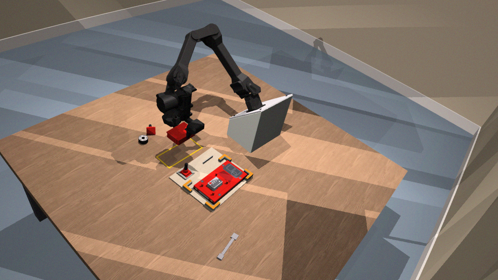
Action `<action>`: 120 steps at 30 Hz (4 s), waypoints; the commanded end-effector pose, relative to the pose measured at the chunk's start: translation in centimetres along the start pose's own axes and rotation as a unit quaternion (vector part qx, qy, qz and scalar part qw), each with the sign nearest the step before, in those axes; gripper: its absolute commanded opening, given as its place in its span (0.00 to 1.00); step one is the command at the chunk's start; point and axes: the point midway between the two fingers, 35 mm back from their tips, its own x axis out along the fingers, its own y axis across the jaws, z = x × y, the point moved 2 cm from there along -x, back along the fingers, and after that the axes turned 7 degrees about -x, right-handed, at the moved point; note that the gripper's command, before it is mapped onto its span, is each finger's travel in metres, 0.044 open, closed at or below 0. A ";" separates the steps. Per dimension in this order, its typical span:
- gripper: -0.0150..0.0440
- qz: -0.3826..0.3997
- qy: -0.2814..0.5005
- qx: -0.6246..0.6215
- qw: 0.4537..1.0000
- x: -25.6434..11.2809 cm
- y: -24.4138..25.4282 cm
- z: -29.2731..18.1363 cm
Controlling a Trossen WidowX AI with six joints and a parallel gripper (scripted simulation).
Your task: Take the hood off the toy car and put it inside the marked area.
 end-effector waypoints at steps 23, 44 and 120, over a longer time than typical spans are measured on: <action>0.25 -0.001 0.001 -0.001 1.000 2.1 -0.1 0.1; 0.25 -0.001 0.001 -0.001 1.000 3.8 -0.1 0.1; 0.25 -0.004 0.002 -0.002 1.000 8.8 -0.2 -0.2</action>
